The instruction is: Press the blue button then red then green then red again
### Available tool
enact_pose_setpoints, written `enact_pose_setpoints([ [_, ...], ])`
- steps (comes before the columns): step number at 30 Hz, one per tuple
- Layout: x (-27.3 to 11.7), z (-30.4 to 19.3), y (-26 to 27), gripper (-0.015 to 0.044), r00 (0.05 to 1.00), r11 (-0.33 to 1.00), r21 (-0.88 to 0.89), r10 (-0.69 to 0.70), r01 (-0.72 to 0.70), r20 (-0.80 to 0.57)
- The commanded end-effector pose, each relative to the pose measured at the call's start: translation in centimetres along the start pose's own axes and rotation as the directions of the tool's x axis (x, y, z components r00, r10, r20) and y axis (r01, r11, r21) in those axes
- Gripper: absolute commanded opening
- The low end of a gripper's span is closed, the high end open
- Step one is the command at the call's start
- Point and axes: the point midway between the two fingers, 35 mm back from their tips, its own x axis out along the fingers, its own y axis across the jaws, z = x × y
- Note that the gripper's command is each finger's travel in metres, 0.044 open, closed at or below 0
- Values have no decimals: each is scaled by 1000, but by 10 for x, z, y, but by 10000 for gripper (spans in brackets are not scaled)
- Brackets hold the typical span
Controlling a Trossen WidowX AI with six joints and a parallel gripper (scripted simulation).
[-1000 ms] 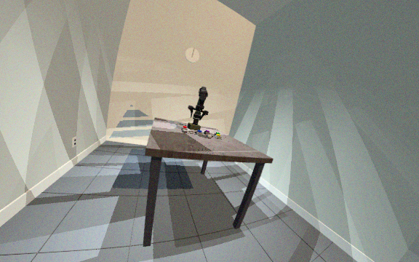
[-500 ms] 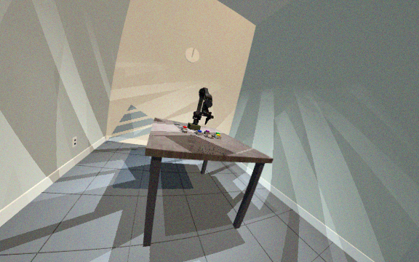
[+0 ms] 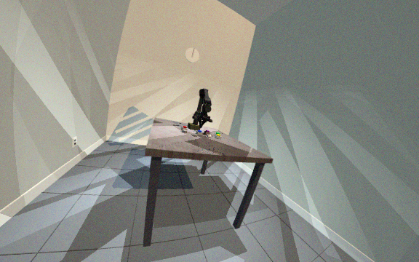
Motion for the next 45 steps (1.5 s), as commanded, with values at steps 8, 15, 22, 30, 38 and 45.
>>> enact_pose_setpoints([
  [8,8,0,1,20,1000,1000,-5,4,-4,-1],
  [15,20,0,1,20,1000,1000,-5,4,-4,-1],
  [22,31,0,1,20,1000,1000,-5,4,-4,-2],
  [30,33,0,1,20,1000,1000,-5,4,-4,-2],
  [38,33,0,1,20,1000,1000,-5,4,-4,-2],
  [45,33,0,1,20,1000,1000,-5,4,-4,-2],
])
